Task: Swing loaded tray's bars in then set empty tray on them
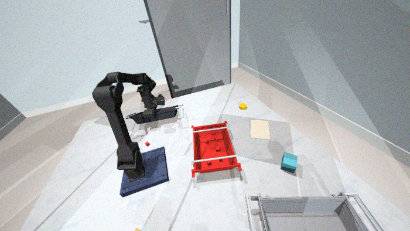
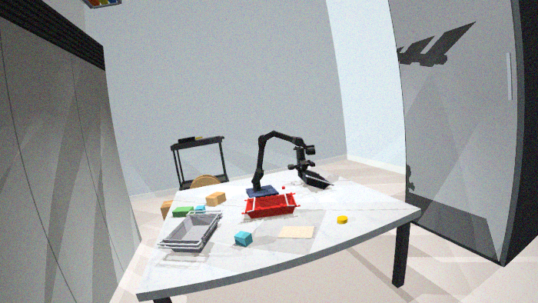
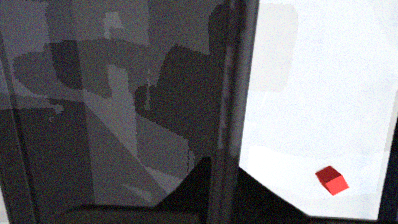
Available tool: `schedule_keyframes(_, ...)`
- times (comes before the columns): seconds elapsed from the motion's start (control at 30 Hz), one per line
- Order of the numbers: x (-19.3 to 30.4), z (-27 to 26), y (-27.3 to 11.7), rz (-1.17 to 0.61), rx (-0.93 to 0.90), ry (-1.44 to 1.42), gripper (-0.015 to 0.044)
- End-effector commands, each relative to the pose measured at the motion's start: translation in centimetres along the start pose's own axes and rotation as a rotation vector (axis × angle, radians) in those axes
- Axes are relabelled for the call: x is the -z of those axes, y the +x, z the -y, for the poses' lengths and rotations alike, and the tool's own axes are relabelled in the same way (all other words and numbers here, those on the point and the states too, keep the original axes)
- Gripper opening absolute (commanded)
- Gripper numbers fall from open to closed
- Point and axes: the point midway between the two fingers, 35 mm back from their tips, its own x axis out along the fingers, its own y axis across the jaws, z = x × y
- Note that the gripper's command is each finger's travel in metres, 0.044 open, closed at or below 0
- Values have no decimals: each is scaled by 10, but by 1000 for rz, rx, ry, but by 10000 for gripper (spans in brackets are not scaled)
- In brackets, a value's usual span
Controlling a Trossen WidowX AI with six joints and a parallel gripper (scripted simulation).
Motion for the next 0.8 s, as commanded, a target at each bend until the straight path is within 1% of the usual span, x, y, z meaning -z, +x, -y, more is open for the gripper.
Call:
schedule_keyframes(0.0, -1, -4, -11, 6, -28, 2, 0)
schedule_keyframes(0.37, -1, -4, -16, 6, -28, 2, 0)
schedule_keyframes(0.77, 0, -1, -74, 6, -28, 2, 0)
